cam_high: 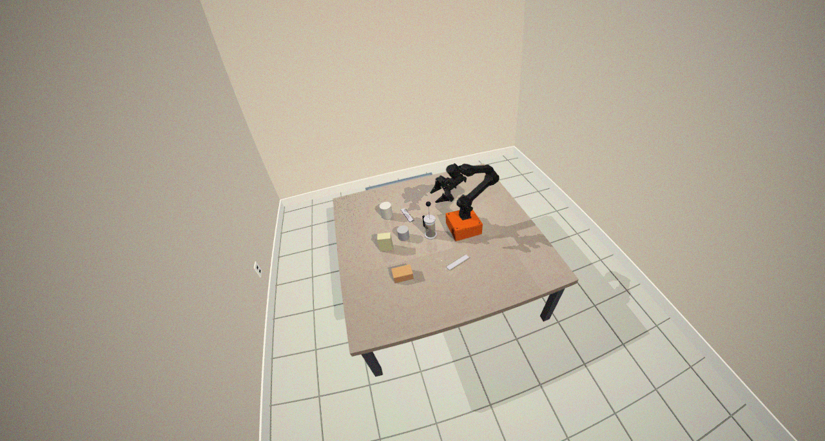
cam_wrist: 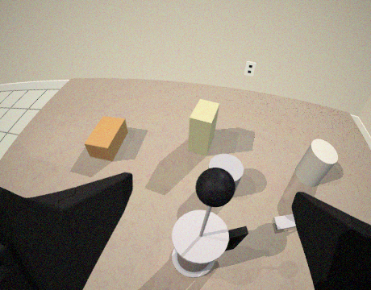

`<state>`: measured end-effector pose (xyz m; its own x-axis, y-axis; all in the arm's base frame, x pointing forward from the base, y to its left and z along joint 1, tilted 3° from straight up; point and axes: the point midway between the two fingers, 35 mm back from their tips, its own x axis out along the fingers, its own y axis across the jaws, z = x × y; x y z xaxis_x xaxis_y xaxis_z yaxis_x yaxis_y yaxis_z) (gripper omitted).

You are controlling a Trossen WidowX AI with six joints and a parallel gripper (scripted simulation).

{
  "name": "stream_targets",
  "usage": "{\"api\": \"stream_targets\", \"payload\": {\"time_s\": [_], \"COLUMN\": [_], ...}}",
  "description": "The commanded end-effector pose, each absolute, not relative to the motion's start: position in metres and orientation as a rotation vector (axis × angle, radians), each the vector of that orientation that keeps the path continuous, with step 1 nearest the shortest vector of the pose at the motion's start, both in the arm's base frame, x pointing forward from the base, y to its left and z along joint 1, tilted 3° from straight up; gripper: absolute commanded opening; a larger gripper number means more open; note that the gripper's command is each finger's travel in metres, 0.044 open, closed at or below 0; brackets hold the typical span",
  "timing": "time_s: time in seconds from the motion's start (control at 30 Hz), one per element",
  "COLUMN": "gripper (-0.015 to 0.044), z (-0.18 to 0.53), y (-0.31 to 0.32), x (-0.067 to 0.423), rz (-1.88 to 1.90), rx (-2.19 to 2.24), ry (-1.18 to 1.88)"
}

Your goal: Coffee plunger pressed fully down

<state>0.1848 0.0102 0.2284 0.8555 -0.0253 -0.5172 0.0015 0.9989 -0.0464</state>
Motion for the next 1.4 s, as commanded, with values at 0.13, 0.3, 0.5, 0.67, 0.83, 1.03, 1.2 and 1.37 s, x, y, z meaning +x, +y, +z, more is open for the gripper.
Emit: {"api": "stream_targets", "payload": {"time_s": [0.13, 0.3, 0.5, 0.67, 0.83, 1.03, 1.2, 1.37], "gripper": [0.0440, 0.0440, 0.0440, 0.0440, 0.0440, 0.0440, 0.0335, 0.0204], "z": [0.209, 0.206, 0.202, 0.198, 0.194, 0.189, 0.189, 0.189], "y": [0.007, 0.007, 0.007, 0.006, 0.006, 0.004, 0.004, 0.004], "x": [0.186, 0.191, 0.200, 0.206, 0.213, 0.219, 0.220, 0.220], "rz": [-0.035, -0.035, -0.035, -0.036, -0.036, -0.037, -0.037, -0.037], "rx": [-0.042, -0.042, -0.042, -0.042, -0.042, -0.042, -0.042, -0.042], "ry": [0.549, 0.549, 0.548, 0.548, 0.547, 0.546, 0.546, 0.546]}}
